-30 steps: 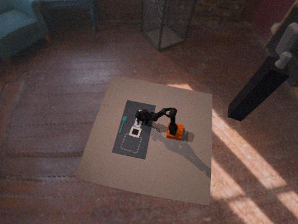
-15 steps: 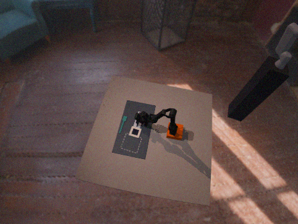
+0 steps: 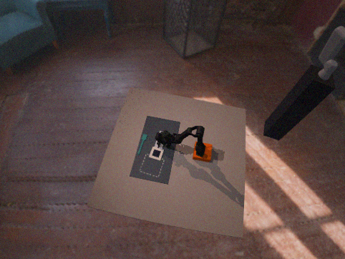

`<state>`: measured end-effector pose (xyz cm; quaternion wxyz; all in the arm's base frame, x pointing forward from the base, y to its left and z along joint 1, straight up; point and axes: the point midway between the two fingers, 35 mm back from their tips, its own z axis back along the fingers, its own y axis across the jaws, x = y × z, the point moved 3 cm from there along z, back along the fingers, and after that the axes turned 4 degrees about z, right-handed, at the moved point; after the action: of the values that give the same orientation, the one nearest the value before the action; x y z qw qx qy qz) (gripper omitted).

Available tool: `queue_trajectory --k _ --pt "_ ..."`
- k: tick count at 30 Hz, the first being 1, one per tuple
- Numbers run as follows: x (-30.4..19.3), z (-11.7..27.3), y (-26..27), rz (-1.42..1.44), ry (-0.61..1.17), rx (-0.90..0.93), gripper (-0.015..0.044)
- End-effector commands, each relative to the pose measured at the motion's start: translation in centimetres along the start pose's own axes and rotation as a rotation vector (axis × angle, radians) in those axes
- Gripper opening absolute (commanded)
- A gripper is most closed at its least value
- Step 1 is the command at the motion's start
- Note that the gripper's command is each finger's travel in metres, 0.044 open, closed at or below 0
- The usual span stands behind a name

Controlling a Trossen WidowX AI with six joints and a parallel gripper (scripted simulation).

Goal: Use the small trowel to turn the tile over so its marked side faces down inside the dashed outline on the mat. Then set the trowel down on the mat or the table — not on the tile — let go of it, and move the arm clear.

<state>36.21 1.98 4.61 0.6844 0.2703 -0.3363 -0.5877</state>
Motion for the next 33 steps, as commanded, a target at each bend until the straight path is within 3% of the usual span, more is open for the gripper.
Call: queue_trajectory --k 1,33 --pt "0.2 0.4 0.6 -0.036 0.037 0.013 0.0" --pt "-4.2 4.3 5.5 -0.071 0.066 0.015 0.0"
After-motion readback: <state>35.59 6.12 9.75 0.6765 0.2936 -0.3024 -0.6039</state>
